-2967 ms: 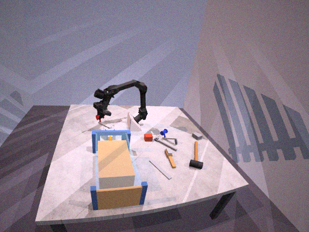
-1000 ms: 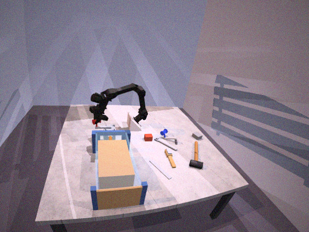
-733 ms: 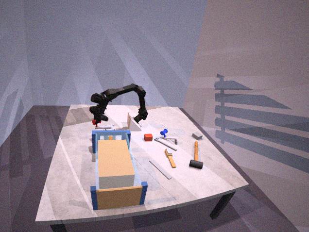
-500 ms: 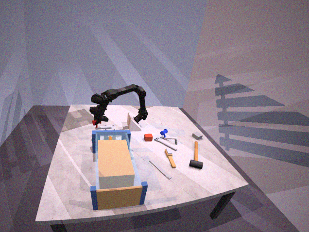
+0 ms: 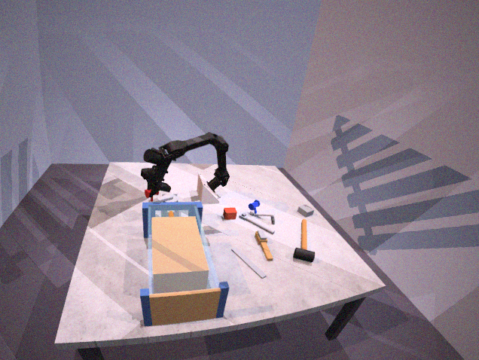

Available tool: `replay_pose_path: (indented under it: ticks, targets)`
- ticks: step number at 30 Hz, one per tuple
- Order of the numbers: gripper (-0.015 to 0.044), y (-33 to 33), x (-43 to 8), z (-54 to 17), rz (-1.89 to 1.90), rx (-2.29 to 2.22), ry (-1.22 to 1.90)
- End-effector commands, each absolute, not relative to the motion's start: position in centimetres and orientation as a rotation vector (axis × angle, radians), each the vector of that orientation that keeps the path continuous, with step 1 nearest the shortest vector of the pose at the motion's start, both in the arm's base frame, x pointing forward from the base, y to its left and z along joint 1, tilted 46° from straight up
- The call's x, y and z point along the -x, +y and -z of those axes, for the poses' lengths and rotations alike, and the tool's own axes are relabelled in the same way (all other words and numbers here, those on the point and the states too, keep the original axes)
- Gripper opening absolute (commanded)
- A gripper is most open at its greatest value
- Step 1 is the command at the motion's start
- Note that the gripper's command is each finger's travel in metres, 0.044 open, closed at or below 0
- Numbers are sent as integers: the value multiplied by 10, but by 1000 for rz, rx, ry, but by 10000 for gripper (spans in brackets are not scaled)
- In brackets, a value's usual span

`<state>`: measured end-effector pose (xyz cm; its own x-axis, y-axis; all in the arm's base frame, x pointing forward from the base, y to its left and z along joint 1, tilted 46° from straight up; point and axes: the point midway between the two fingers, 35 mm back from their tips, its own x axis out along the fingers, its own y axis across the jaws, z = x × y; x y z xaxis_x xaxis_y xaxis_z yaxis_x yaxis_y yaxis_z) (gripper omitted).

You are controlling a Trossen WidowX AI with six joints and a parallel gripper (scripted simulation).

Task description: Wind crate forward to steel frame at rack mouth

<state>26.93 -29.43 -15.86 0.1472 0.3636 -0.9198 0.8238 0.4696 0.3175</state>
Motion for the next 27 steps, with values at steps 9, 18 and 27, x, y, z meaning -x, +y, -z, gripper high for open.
replay_pose_path:
  ticks: [9,18,27]
  targets:
    - [0,-275,-291,149,419,-1133,1446]
    - [0,-268,-298,143,418,-1134,1446]
    - [0,-259,-305,136,417,-1135,1446]
